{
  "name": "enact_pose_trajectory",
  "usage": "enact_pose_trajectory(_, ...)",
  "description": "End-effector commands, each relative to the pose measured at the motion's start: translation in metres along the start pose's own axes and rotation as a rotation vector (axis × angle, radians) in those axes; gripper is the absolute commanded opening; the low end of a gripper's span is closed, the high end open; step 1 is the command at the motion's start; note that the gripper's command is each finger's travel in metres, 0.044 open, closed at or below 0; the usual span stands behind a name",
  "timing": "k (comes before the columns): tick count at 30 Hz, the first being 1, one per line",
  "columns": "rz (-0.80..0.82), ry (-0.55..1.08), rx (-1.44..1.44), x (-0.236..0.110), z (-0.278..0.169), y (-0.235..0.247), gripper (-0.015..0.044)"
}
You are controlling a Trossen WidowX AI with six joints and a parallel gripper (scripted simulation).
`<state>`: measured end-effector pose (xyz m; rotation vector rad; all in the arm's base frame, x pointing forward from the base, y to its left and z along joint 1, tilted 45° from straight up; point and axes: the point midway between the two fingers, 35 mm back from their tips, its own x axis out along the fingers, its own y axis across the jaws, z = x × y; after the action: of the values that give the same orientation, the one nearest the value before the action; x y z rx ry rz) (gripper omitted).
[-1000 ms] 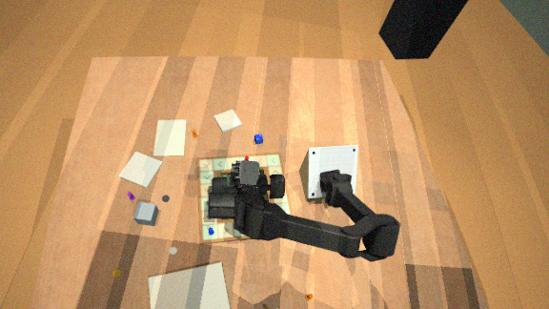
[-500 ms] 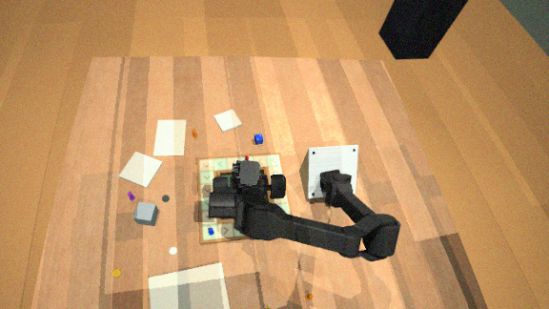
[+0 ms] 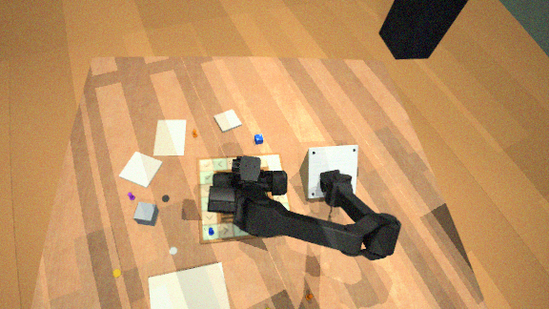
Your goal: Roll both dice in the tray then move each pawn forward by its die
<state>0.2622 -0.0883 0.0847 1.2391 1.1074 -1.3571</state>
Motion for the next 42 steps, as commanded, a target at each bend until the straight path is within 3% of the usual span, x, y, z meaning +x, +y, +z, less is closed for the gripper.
enact_pose_trajectory(1, 0.017, -0.008, 0.0, -0.016, 0.016, 0.002, 0.0368)
enact_pose_trajectory(4, 0.01, 0.009, -0.004, -0.014, 0.015, 0.001, 0.044)
enact_pose_trajectory(5, -0.008, 0.058, -0.015, -0.008, 0.013, 0.0, 0.044)
enact_pose_trajectory(9, -0.068, 0.473, -0.052, 0.023, -0.001, -0.004, 0.044)
enact_pose_trajectory(13, 0.009, 0.826, -0.011, 0.035, -0.006, 0.002, 0.044)
enact_pose_trajectory(17, 0.016, 0.842, -0.007, 0.036, -0.005, 0.002, 0.044)
enact_pose_trajectory(19, -0.024, 0.767, -0.007, 0.037, -0.004, -0.002, 0.044)
enact_pose_trajectory(26, 0.144, 0.763, -0.398, 0.077, 0.03, -0.006, 0.0275)
enact_pose_trajectory(35, 0.431, 0.711, -1.042, 0.144, 0.077, -0.03, 0.0275)
enact_pose_trajectory(42, 0.564, 0.667, -1.318, 0.174, 0.094, -0.045, 0.0275)
